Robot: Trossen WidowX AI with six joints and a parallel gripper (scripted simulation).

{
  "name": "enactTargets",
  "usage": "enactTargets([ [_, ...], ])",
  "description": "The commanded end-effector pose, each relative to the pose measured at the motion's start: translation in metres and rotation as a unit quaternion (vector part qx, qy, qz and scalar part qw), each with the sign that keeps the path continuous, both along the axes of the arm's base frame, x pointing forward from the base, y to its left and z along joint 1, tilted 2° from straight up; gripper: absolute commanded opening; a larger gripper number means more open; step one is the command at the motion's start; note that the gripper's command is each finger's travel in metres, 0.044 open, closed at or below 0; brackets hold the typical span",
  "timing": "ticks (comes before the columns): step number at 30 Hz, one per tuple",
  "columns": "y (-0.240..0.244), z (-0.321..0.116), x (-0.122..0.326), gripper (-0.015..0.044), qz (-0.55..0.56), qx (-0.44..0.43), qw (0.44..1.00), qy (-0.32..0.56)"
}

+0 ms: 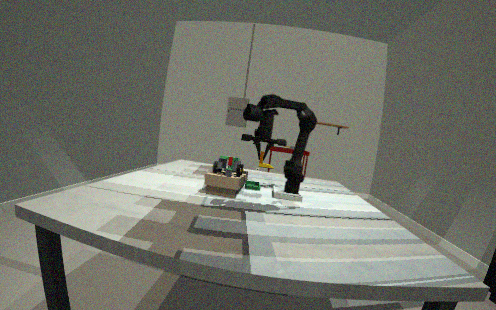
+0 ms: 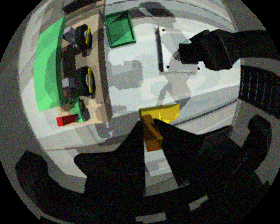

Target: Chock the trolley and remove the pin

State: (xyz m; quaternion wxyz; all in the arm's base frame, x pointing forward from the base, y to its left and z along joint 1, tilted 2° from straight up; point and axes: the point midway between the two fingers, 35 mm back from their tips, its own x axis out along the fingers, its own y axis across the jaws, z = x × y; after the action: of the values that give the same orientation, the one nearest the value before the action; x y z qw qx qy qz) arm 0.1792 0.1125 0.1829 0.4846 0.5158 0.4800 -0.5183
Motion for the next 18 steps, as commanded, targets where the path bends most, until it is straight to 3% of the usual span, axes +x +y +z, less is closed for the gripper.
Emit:
enactTargets([
  [1,-0.013,-0.002,0.002,0.0000,0.000,-0.005,1.000,0.002],
  [18,-0.070,-0.002,0.018,0.0000,0.000,-0.008,1.000,0.001],
])
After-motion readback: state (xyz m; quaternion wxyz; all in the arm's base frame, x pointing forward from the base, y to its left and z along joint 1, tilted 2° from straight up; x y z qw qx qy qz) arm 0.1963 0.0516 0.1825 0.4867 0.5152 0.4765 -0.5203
